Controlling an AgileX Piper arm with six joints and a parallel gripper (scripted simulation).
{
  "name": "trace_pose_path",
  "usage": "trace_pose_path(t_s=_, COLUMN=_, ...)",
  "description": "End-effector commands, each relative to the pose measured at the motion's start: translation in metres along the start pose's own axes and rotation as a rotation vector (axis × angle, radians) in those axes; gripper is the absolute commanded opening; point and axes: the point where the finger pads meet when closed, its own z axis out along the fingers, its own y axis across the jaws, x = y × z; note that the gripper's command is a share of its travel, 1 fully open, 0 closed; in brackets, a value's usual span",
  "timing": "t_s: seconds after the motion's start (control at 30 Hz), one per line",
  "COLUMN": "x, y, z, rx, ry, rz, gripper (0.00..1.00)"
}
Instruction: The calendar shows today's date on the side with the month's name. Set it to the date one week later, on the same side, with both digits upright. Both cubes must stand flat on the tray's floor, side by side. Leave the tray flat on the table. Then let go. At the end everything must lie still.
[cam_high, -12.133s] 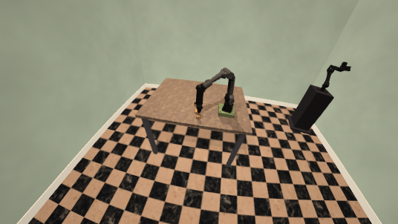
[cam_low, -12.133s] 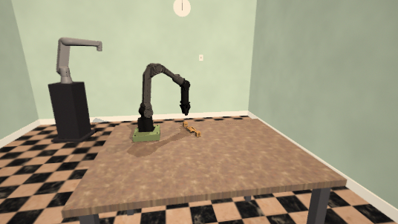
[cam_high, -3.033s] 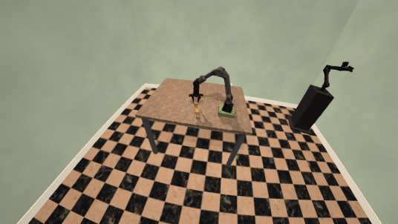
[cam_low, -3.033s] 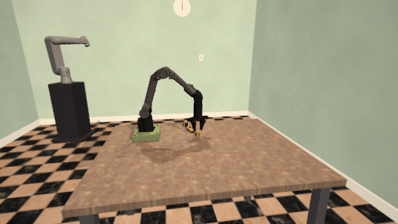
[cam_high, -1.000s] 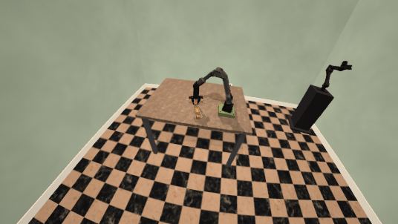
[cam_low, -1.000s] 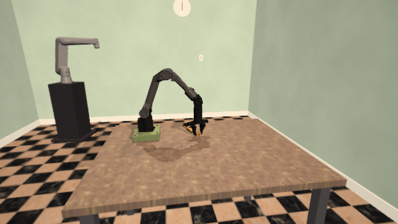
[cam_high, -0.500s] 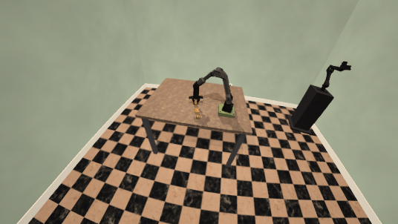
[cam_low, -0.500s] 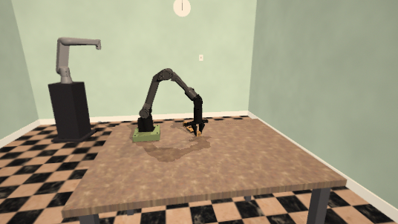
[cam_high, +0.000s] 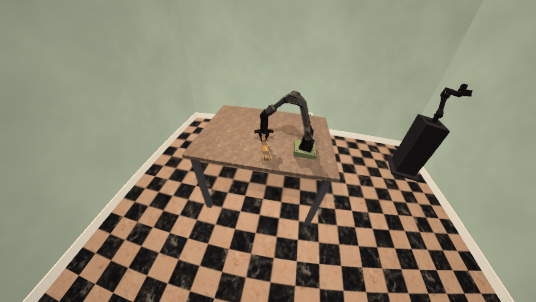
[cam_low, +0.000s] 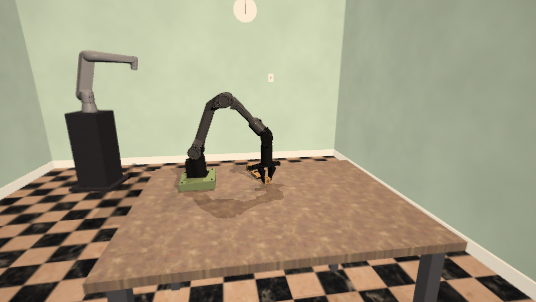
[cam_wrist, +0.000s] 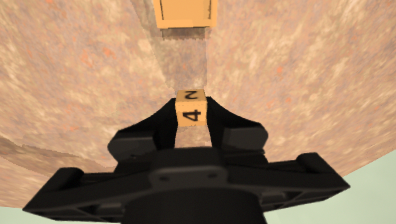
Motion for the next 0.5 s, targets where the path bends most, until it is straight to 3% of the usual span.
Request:
trace_pose_path(t_s=0.0, x=-0.0002, y=0.0011, z=0.0011, rx=-0.003, ry=-0.001, rz=0.001, gripper=0.35)
trace_pose_path(t_s=0.47, x=0.0002, y=0.0004, z=-0.0021, rx=0.0, ry=0.001, rz=0.001, gripper=0.35)
